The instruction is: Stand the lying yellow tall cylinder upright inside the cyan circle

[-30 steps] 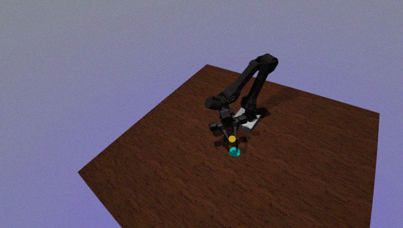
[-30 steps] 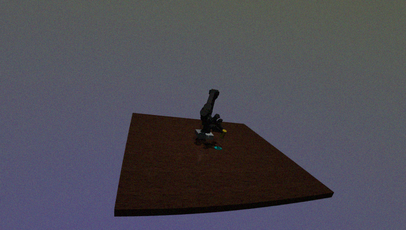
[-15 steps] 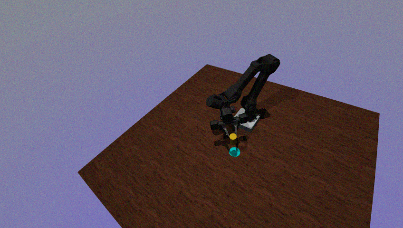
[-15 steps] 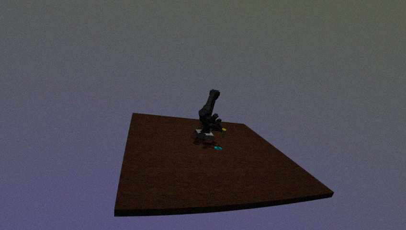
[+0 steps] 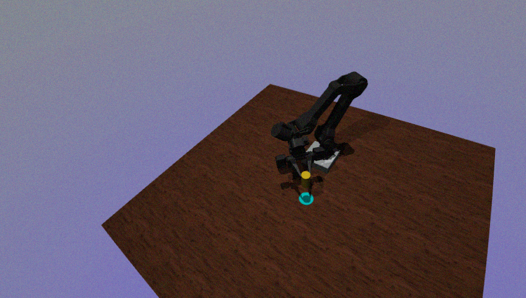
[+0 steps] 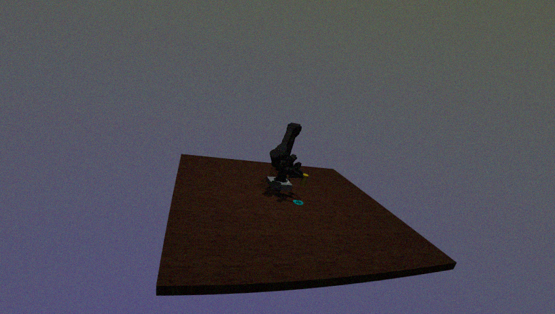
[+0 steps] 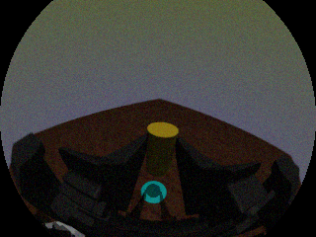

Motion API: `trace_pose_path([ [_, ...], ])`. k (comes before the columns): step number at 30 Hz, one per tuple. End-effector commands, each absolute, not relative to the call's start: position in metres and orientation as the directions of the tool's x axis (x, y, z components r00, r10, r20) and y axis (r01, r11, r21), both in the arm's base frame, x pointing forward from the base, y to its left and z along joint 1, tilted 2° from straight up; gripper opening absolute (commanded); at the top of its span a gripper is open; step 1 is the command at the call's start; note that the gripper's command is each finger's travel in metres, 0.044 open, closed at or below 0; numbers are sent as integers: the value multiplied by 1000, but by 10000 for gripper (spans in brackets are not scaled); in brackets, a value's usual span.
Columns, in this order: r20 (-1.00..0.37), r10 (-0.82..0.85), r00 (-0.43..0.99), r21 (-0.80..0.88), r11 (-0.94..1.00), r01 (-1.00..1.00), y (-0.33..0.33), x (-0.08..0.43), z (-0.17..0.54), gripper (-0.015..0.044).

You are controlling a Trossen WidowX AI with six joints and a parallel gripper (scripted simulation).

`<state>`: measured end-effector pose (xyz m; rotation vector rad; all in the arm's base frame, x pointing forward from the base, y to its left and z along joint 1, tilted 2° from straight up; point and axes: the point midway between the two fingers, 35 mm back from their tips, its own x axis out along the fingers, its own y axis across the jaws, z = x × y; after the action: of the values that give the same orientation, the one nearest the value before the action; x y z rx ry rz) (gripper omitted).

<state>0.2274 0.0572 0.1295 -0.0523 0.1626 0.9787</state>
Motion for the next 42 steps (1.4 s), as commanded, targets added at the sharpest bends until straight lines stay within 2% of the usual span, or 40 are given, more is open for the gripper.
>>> trace_pose_path([
  [1,-140,826,546,15,553,-833,57,224,130,105],
  [23,-117,830,546,-1,549,-836,57,220,130,105],
  [42,-118,830,546,-1,549,-836,52,227,94,105],
])
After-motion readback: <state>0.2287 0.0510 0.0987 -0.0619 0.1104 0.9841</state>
